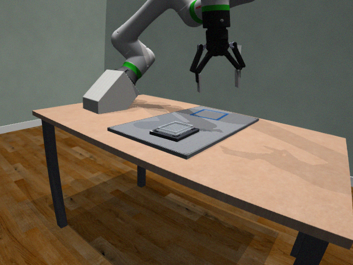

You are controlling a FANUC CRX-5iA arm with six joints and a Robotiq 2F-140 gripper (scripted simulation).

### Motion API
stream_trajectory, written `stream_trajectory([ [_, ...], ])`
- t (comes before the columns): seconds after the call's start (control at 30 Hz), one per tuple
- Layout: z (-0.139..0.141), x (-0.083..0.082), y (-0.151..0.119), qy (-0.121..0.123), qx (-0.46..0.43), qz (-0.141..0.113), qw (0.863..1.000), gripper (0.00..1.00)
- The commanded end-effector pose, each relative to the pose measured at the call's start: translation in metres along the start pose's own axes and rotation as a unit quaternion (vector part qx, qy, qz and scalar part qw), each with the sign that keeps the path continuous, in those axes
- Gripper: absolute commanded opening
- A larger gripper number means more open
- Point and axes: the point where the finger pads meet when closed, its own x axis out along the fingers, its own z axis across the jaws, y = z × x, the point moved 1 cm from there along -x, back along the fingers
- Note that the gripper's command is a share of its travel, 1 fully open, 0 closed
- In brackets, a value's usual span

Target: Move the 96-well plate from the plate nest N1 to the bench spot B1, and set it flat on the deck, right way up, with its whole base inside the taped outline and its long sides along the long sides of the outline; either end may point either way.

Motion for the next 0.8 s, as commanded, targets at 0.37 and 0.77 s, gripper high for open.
stream_trajectory([
  [0.37,0.058,0.028,-0.007,-0.025,0.166,0.024,0.985,1.0],
  [0.77,0.102,0.046,-0.019,-0.045,0.281,0.044,0.958,1.0],
])
